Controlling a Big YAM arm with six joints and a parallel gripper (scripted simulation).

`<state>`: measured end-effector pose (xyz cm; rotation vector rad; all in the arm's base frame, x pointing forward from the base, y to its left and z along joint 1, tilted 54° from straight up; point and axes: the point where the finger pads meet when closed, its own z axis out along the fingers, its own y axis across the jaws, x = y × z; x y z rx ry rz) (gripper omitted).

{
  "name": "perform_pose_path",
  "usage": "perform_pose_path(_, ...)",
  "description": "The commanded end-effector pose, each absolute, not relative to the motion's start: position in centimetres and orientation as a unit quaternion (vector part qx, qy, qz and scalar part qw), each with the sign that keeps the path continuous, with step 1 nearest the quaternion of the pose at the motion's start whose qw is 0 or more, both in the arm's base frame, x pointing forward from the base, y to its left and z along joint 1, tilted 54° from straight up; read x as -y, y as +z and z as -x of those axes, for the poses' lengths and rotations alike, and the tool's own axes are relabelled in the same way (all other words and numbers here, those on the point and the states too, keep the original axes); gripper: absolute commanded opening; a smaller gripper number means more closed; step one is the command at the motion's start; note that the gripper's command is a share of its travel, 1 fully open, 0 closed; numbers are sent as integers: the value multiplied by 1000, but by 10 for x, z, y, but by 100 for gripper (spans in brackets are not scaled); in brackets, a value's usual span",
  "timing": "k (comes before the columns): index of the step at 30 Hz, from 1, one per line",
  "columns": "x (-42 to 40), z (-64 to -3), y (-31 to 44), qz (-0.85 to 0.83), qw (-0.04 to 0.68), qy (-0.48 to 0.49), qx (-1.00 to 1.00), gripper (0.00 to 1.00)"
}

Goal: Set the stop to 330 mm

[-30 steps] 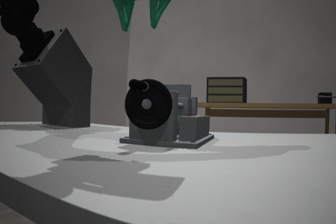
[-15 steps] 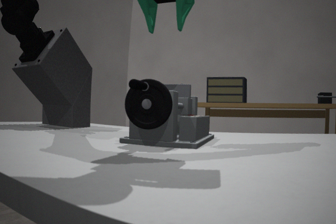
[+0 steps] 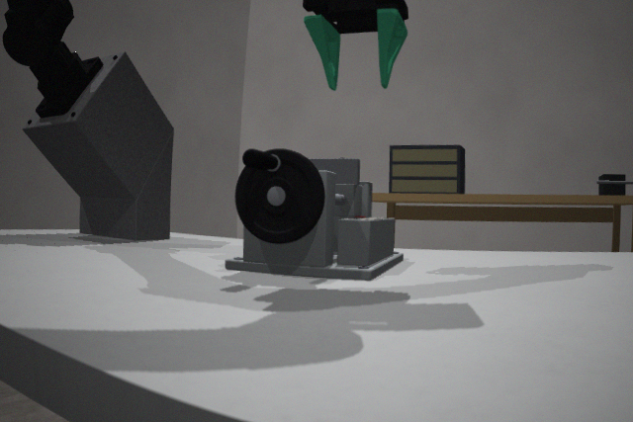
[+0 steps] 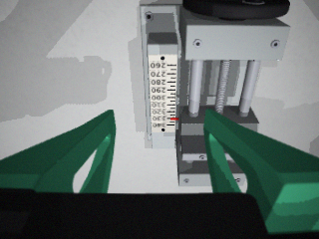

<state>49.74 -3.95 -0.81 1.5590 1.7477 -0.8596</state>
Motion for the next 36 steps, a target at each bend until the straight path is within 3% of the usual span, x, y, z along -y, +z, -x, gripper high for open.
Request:
perform_pose_path(1, 67, -496, -28, -591, 310, -336, -665, 53)
perform_pose_path(36, 63, -497, -28, -588, 312, -332, -669, 53)
